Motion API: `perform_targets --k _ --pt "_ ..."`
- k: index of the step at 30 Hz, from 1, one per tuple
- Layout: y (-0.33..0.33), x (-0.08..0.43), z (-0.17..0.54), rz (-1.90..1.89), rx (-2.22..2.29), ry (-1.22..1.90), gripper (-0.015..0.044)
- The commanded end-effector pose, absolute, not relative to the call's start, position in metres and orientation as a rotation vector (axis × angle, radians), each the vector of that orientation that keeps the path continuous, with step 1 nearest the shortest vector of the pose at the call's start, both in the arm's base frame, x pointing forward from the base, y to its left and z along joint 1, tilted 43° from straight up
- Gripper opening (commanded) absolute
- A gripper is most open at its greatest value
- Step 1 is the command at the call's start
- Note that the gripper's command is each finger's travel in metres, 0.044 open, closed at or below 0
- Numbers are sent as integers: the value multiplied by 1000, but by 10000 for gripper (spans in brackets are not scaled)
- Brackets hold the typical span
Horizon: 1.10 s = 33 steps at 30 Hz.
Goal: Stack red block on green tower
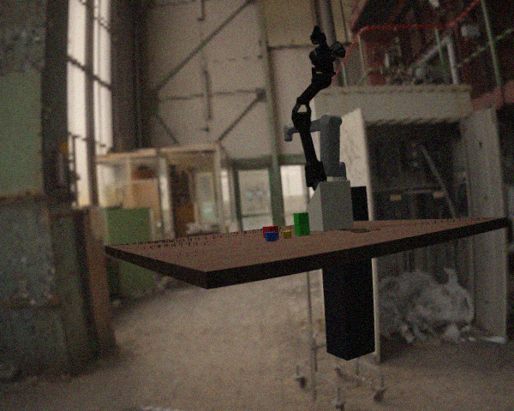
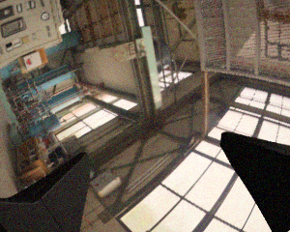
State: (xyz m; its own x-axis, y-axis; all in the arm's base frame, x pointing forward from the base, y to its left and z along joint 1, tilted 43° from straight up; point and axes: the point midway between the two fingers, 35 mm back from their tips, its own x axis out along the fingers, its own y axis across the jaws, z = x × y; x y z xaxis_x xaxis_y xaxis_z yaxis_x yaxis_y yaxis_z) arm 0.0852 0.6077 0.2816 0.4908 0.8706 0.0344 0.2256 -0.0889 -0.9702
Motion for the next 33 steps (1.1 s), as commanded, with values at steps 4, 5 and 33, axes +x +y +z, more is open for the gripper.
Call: perform_targets --k 4,5,33 --pt "566 181 217 798 -1633 -565 440" --pt "559 192 209 803 -1630 -513 440" --pt "219 357 28 313 -1178 933 440"
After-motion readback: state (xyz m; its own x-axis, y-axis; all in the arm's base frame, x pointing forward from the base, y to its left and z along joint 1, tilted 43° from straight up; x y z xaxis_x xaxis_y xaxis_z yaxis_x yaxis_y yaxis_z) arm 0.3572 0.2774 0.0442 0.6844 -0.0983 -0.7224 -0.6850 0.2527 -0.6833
